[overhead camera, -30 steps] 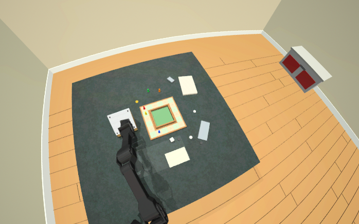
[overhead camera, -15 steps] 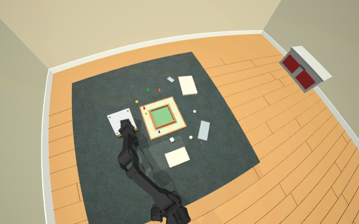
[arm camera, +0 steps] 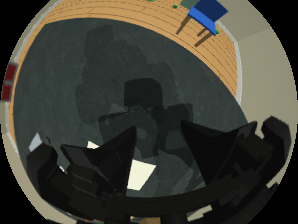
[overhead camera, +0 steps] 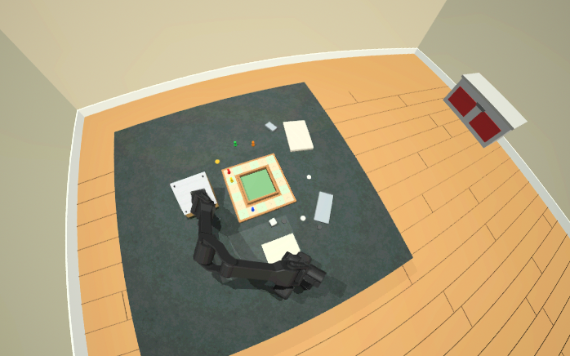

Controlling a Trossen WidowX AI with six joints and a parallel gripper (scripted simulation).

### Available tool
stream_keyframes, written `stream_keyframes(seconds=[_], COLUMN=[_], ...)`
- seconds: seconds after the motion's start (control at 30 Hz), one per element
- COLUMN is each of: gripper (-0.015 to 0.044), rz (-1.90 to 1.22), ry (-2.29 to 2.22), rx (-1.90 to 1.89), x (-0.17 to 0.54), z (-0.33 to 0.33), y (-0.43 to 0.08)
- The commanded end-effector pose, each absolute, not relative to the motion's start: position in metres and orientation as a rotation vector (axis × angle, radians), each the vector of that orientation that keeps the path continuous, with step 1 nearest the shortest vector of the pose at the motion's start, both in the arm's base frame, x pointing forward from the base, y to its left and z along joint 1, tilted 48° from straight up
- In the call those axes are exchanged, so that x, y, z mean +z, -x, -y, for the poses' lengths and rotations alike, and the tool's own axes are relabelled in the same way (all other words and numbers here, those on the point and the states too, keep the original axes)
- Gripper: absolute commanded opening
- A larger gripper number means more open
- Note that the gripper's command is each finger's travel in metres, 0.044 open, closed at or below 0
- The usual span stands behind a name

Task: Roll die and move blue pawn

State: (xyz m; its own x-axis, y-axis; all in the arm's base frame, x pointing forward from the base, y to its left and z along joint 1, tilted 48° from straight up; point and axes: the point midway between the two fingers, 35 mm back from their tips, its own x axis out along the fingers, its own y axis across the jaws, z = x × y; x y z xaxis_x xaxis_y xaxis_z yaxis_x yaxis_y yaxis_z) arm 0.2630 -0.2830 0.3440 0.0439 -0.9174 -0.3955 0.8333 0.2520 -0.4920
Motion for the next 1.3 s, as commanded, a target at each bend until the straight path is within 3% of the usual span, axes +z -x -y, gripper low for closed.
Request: stream_keyframes(seconds=[0.0, 0.2, 0.43, 1.27], gripper=[0.0275, 0.0275, 0.0275, 0.0275], rz=[-0.917, -1.207, -1.449, -1.454], ry=[0.267, 0.532, 0.845, 0.853], rx=[-1.169, -0.838, -0.476, -0.468], x=[0.297, 0.221, 0.153, 0.129], z=[0.248, 0.180, 0.111, 0.134], y=[-0.287, -0.302, -0.283, -0.285])
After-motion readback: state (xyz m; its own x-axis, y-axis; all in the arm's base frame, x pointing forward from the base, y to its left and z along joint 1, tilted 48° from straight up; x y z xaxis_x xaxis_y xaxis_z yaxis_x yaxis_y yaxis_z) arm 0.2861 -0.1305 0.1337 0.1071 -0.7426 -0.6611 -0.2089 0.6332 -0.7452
